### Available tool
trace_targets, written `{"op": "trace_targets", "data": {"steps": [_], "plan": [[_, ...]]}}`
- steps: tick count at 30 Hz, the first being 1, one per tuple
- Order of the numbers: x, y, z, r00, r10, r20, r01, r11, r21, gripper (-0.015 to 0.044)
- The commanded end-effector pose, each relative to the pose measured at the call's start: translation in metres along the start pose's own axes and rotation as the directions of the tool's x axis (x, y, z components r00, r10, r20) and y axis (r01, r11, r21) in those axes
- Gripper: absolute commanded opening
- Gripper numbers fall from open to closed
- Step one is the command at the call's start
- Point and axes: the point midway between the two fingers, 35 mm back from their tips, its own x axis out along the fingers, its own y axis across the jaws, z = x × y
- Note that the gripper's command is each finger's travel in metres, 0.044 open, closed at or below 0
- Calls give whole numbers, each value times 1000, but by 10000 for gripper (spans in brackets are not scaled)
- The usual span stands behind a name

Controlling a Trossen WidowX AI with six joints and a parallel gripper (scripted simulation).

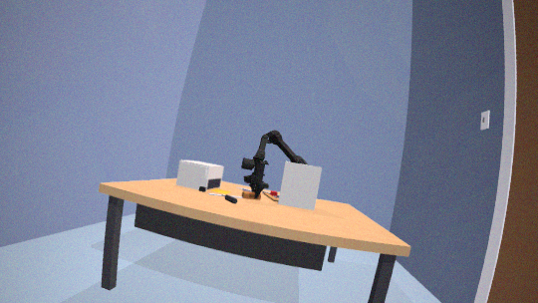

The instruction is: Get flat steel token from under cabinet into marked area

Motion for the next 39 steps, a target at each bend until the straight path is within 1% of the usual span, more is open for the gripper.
{"op": "trace_targets", "data": {"steps": [1,39], "plan": [[-1,6,4,1000,2,6,-2,1000,-3,0],[-2,50,11,1000,3,8,-3,1000,-3,0]]}}
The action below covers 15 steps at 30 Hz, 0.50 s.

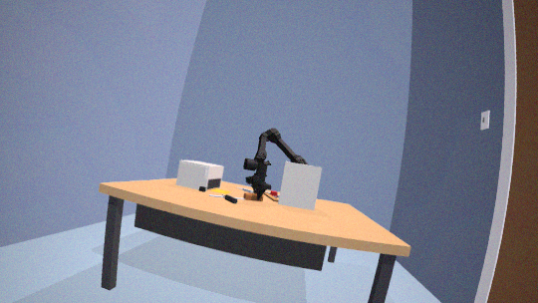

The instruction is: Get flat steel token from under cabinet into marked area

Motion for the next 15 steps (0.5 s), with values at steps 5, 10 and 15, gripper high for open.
{"op": "trace_targets", "data": {"steps": [5,10,15], "plan": [[-1,10,5,1000,5,6,-5,1000,-2,0],[-1,16,7,1000,5,7,-5,1000,-2,0],[-2,21,9,1000,5,7,-5,1000,-2,0]]}}
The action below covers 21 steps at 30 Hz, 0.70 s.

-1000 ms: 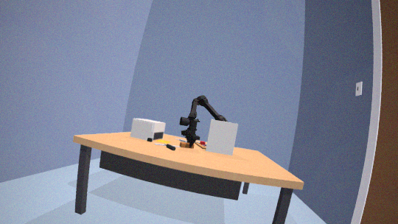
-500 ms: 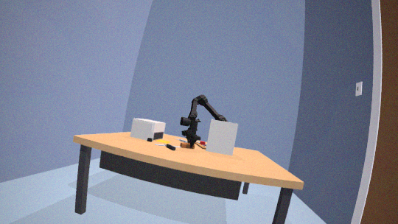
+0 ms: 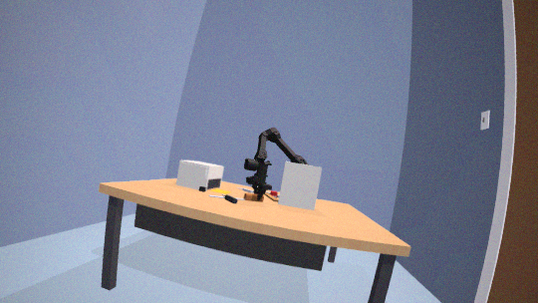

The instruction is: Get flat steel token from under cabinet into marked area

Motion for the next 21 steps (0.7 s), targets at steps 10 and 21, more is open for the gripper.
{"op": "trace_targets", "data": {"steps": [10,21], "plan": [[-1,11,6,1000,5,6,-5,1000,8,0],[-1,11,6,1000,5,6,-5,996,92,0]]}}
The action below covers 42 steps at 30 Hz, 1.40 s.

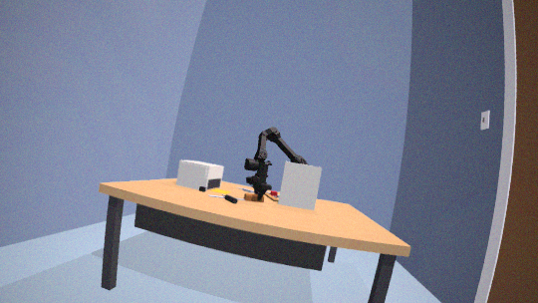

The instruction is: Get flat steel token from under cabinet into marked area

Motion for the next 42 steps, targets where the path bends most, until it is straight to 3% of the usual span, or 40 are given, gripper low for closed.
{"op": "trace_targets", "data": {"steps": [1,42], "plan": [[-1,0,2,1000,1,4,-1,999,41,0],[-1,-1,2,1000,1,4,-2,933,361,0]]}}
